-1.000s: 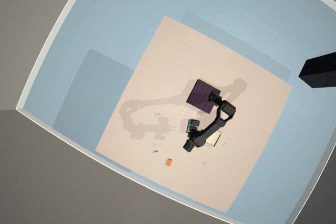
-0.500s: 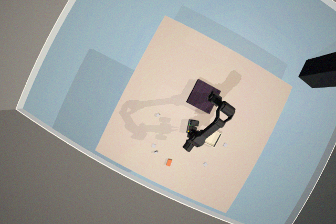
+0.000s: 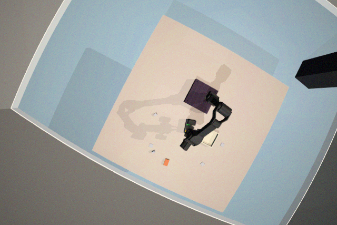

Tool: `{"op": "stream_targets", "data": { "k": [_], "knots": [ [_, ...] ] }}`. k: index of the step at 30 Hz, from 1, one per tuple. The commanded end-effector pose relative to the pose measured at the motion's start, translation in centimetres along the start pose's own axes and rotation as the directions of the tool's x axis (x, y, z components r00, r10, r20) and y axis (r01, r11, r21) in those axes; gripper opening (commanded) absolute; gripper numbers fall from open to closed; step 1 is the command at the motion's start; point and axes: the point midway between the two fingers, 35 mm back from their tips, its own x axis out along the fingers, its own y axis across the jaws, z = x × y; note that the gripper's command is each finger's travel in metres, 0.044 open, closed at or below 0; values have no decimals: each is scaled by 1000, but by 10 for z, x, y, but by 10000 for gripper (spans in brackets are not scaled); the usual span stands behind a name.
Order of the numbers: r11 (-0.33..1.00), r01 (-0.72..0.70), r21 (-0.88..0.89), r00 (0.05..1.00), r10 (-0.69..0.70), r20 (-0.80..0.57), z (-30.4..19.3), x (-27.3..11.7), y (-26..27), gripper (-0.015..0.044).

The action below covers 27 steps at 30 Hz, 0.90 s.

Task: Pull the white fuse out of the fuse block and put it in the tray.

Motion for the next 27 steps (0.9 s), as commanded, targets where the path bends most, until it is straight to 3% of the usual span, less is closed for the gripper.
{"op": "stream_targets", "data": {
  "k": [1, 27],
  "knots": [
    [1000, -4, -2, 1000, 4, 6, 2, 4, 2, 67],
    [1000, -4, -2, 1000, 4, 6, 2, 14, 2, 67]
  ]
}}
